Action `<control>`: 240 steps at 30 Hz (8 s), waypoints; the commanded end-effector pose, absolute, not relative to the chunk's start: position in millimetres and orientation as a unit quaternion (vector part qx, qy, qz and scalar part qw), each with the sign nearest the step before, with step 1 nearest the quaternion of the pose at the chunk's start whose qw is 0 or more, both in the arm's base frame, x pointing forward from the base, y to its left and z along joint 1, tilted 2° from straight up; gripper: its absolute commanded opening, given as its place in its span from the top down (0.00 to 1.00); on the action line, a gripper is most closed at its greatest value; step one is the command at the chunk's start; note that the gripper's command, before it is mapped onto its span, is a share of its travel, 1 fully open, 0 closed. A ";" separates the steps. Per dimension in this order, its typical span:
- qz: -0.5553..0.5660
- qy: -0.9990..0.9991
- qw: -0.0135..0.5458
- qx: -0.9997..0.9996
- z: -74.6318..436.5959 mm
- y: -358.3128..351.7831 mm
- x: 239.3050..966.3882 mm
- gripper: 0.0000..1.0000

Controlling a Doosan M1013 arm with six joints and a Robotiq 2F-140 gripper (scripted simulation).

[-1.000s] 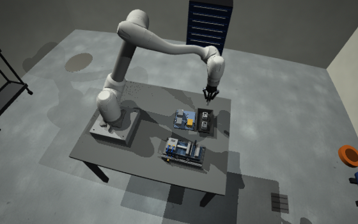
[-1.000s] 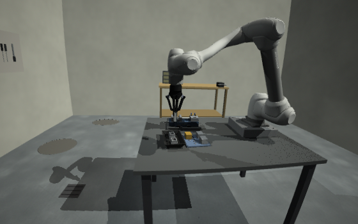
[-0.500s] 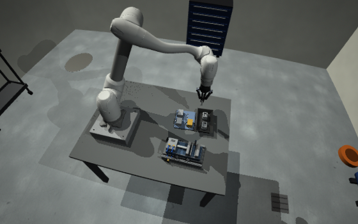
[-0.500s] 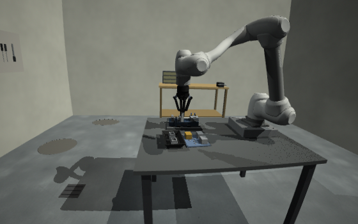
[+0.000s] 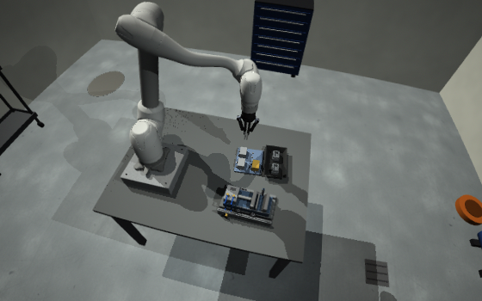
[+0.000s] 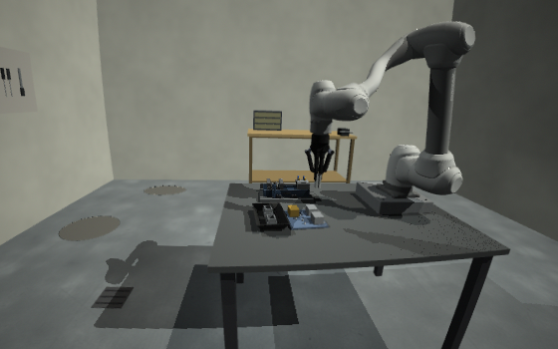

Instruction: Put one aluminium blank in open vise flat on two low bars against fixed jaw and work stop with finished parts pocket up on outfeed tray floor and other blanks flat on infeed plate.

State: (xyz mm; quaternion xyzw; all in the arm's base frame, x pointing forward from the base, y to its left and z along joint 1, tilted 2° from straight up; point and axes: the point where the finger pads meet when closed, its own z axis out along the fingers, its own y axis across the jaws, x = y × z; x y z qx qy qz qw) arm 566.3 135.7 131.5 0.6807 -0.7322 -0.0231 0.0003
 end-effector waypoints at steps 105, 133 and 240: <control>-0.018 -0.731 -0.006 0.682 6.9 141.9 553.5 0.60; -0.018 -0.731 -0.006 0.682 6.9 141.9 553.5 0.60; -0.018 -0.731 -0.006 0.682 -9.9 144.4 552.0 0.60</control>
